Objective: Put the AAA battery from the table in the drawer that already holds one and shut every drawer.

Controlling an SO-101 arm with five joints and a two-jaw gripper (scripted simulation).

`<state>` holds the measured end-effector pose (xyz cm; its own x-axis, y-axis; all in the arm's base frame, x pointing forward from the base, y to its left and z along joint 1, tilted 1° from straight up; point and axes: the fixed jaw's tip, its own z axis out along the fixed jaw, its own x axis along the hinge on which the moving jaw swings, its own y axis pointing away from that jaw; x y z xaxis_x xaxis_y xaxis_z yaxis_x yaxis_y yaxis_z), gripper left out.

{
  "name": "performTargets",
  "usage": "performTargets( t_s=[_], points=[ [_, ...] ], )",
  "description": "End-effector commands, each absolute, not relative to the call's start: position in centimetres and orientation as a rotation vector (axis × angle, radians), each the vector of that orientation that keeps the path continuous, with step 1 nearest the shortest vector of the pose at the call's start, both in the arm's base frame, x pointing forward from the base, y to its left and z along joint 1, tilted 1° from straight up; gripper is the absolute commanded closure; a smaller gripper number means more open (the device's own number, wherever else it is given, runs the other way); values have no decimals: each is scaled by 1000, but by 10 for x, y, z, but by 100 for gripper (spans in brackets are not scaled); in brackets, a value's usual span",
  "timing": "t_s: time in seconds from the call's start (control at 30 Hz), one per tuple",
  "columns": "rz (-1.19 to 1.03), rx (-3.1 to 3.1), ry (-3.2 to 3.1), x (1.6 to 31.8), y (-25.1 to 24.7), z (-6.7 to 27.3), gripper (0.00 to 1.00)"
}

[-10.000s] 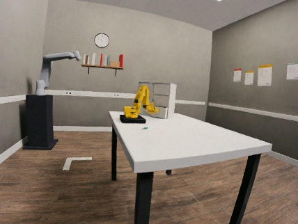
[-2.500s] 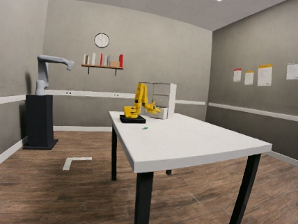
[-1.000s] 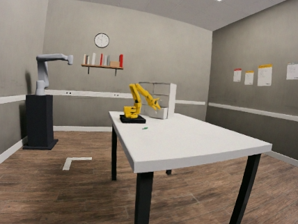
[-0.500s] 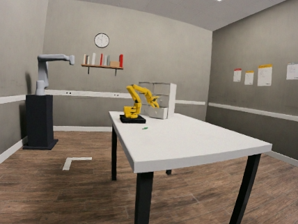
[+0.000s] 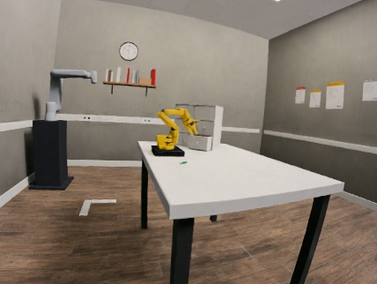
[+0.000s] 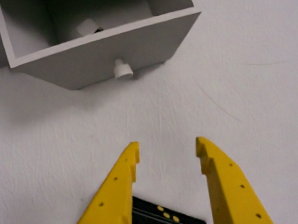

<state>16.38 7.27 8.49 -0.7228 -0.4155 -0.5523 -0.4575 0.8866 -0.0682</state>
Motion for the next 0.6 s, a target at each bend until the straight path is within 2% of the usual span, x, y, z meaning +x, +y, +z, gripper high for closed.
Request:
performTargets(
  t_s=[0.0, 0.23, 0.57],
  points=[
    [104, -582, 2495, 157, 68, 92, 79],
    [112, -529, 2564, 137, 60, 99, 79],
    [113, -529, 2564, 137, 60, 99, 79]
  ],
)
